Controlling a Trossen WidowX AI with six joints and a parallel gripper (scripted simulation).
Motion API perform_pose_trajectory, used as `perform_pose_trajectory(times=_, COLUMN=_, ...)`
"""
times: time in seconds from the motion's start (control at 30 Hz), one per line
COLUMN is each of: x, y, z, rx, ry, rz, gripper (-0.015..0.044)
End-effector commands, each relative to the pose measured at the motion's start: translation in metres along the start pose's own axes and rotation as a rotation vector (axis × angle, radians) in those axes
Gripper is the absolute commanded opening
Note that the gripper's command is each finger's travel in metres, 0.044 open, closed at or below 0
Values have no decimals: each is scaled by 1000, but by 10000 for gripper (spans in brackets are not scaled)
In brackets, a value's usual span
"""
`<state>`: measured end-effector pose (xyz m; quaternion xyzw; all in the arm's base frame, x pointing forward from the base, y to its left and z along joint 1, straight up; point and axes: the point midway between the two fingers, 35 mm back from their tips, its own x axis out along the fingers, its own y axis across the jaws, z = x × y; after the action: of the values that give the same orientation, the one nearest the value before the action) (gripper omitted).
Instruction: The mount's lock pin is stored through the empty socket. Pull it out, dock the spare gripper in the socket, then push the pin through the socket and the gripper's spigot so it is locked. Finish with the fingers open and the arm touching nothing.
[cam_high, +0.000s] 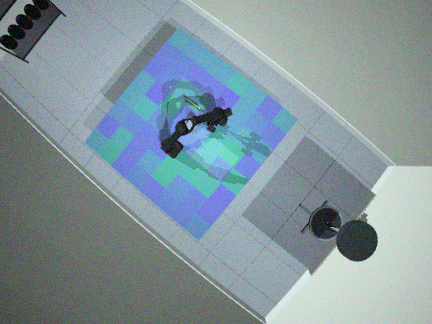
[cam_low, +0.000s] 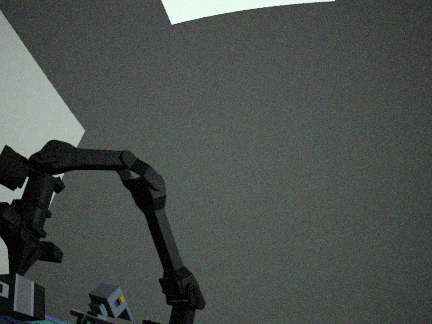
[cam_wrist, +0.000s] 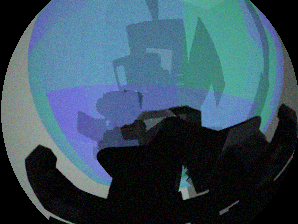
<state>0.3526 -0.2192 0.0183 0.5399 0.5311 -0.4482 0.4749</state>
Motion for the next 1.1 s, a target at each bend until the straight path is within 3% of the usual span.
perform_pose_trajectory(times=0.0, x=4, y=-1, z=2, rx=-2, ry=3, rz=-7, gripper=0)
perform_pose_trajectory(times=1.07, x=8, y=-1, z=15, rx=-2, ry=2, rz=-7, gripper=0)
